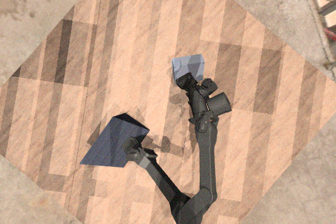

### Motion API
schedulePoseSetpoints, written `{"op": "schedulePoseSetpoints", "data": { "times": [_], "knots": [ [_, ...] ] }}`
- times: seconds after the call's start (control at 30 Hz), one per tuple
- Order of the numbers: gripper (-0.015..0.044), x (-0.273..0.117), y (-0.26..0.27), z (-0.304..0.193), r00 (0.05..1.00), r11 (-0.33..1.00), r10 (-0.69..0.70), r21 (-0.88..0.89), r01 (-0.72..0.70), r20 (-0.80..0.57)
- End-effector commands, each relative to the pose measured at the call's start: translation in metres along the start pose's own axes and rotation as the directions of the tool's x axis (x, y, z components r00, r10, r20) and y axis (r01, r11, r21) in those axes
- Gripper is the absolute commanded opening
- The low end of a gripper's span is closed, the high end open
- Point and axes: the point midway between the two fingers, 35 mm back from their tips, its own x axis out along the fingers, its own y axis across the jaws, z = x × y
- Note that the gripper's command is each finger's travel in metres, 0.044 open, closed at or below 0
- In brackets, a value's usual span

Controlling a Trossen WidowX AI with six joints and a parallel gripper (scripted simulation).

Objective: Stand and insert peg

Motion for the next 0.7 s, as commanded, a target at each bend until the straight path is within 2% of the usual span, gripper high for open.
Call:
{"op": "schedulePoseSetpoints", "data": {
  "times": [0.0, 0.17, 0.67],
  "knots": [
    [0.0, -0.0002, 0.0, 0.0001, 1.0, 1.0, 0.0, 0.0, 0.0, 0.0],
    [0.0, -0.0002, 0.0, 0.0001, 1.0, 1.0, 0.0, 0.0, 0.0, 0.0],
    [0.0394, -0.0017, 0.0, 0.0003, 1.0, 1.0, 0.0, 0.0, 0.0, 0.0]
  ]
}}
